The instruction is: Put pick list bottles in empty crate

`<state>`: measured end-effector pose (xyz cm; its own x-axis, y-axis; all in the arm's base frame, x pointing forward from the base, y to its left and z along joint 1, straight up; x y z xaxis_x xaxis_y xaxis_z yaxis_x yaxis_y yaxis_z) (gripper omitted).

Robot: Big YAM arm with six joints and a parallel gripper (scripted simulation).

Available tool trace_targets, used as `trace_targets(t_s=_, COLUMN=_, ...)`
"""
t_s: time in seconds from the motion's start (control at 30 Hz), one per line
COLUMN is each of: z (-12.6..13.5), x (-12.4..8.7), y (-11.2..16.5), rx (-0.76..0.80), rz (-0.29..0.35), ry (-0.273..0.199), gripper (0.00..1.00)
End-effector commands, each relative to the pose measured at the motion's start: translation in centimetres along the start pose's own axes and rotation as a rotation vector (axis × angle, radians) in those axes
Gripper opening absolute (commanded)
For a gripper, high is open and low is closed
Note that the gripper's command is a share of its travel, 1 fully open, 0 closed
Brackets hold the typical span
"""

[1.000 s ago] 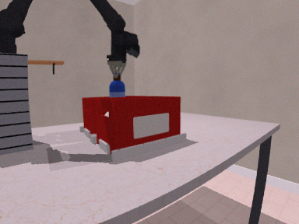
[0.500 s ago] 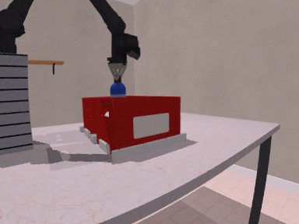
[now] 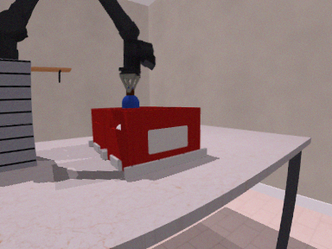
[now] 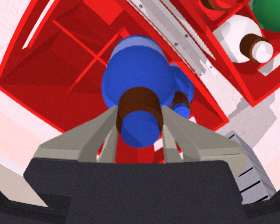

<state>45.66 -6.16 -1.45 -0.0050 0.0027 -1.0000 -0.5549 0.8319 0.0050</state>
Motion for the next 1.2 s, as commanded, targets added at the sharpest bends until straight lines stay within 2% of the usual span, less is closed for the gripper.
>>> trace_targets(t_s=0.0, z=1.9, x=-1.2, y=-1.4, rx=0.011, rz=-0.045, ry=-0.05, gripper=0.0)
trace_targets(t_s=0.13, z=2.0, x=-1.8, y=-1.5, rx=0.011, rz=-0.058, ry=-0.066, gripper=0.0)
trace_targets(t_s=0.27, z=1.8, x=-0.1, y=-1.3, rx=0.01, rz=-0.041, ry=-0.046, gripper=0.0)
trace_targets(t_s=0.37, z=1.8, x=-0.2, y=-1.2, rx=0.01, rz=-0.042, ry=-0.047, gripper=0.0)
trace_targets(t_s=0.4, z=2.0, x=-1.1, y=-1.4, rx=0.01, rz=-0.057, ry=-0.064, gripper=0.0)
trace_targets(t_s=0.5, z=2.3, x=-1.0, y=-1.7, rx=0.01, rz=-0.061, ry=-0.07, gripper=0.0)
trace_targets(t_s=0.57, z=2.3, x=-0.7, y=-1.7, rx=0.01, rz=-0.06, ry=-0.068, gripper=0.0)
trace_targets(t_s=0.67, z=2.0, x=0.9, y=-1.4, rx=0.009, rz=-0.042, ry=-0.047, gripper=0.0)
trace_targets(t_s=0.8, z=2.4, x=-0.1, y=-1.6, rx=0.008, rz=-0.061, ry=-0.069, gripper=0.0)
trace_targets(t_s=0.93, z=2.3, x=0.5, y=-1.6, rx=0.009, rz=-0.056, ry=-0.063, gripper=0.0)
trace_targets(t_s=1.03, z=2.0, x=1.9, y=-1.3, rx=0.008, rz=-0.04, ry=-0.045, gripper=0.0)
trace_targets(t_s=1.17, z=2.4, x=0.9, y=-1.6, rx=0.008, rz=-0.06, ry=-0.069, gripper=0.0)
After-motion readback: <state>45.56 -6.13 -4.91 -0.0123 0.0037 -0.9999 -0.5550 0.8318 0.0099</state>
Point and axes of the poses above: the point where the finger pads meet when closed, its own x axis out along the fingers, its own z axis across the jaws, y = z × x, the point moved 8 cm from there along -x, back along the fingers, and after that the axes turned 9 degrees about x, right-handed, at the moved point
